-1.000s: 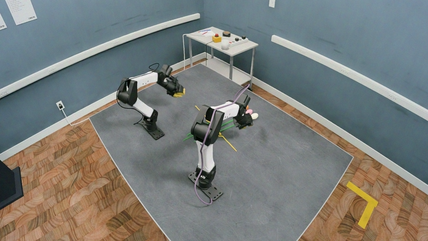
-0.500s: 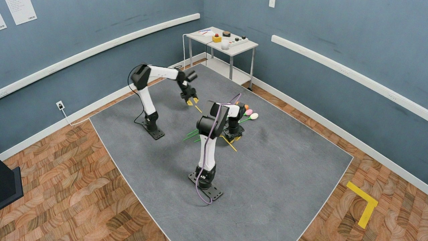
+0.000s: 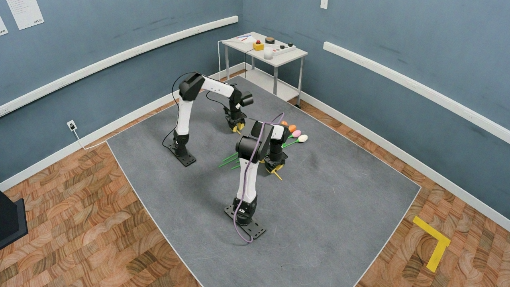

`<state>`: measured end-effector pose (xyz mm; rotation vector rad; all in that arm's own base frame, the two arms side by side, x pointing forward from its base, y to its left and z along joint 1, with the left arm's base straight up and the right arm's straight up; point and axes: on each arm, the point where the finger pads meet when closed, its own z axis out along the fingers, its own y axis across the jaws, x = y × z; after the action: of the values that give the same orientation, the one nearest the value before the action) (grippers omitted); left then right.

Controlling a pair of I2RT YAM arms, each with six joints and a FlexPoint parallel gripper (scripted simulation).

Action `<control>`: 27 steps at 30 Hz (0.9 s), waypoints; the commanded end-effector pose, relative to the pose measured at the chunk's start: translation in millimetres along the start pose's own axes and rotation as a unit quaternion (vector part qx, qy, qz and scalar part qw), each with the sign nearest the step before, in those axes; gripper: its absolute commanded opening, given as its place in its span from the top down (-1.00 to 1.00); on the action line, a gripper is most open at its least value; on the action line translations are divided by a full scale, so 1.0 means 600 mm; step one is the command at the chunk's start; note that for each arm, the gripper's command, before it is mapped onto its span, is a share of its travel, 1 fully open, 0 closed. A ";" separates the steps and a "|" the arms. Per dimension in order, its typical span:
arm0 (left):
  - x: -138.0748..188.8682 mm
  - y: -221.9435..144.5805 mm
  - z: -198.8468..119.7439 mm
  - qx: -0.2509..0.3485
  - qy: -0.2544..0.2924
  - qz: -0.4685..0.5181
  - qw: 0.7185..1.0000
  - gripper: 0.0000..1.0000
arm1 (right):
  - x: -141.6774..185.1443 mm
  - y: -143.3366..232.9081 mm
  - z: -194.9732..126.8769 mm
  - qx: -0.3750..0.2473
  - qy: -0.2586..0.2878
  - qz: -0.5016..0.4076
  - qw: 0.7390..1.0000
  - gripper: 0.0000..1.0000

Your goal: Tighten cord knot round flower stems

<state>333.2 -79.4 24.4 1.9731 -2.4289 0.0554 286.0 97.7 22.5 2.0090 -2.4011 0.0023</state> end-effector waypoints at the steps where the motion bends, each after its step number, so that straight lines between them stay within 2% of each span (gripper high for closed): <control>1: -0.004 -0.016 -0.002 -0.003 -0.022 -0.024 0.999 0.44 | -0.008 -0.013 -0.016 0.013 -0.010 -0.004 1.000 0.44; 6: -0.002 -0.010 0.011 -0.009 -0.016 -0.019 1.000 0.44 | -0.008 -0.013 -0.016 0.013 -0.010 -0.004 1.000 0.44; 18: -0.006 -0.005 0.047 -0.015 -0.016 -0.024 0.999 0.44 | -0.007 -0.005 0.024 0.003 -0.005 -0.005 1.000 0.44; 27: -0.012 -0.016 0.041 -0.013 -0.016 -0.019 1.000 0.44 | -0.008 -0.007 0.040 0.002 -0.004 -0.005 1.000 0.44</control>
<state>334.1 -81.0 9.0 1.9967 -2.3946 -0.0083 283.6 96.8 9.0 2.0046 -2.3849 -0.0066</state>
